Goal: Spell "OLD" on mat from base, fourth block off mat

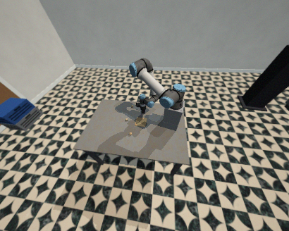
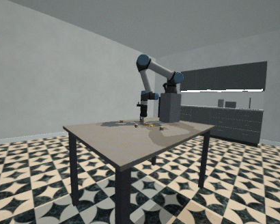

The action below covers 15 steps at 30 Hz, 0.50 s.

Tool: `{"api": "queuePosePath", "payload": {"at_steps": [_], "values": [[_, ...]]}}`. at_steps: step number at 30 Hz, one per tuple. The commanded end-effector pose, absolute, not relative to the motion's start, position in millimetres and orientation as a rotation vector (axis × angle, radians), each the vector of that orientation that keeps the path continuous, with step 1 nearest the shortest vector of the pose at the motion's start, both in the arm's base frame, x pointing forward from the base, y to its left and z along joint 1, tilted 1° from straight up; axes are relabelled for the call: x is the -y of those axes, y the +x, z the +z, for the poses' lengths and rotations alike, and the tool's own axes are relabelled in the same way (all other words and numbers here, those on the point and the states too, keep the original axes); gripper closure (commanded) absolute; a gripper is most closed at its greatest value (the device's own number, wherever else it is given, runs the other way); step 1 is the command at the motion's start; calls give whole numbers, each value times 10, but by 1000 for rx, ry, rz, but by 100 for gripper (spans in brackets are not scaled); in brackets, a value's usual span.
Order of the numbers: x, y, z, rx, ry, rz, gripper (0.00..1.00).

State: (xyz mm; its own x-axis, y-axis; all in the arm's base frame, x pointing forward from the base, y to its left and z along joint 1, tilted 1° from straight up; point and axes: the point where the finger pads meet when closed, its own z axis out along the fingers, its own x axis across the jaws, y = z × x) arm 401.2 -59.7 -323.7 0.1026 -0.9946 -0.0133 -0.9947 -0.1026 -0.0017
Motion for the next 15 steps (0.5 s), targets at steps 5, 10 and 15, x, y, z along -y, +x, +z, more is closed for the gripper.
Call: {"api": "queuePosePath", "payload": {"at_steps": [5, 10, 15], "values": [[599, 4016, -3233, -2097, -2325, 12, 51], [599, 4016, -3235, -2097, -2325, 12, 51], [599, 4016, -3246, -2097, -2325, 12, 51]]}}
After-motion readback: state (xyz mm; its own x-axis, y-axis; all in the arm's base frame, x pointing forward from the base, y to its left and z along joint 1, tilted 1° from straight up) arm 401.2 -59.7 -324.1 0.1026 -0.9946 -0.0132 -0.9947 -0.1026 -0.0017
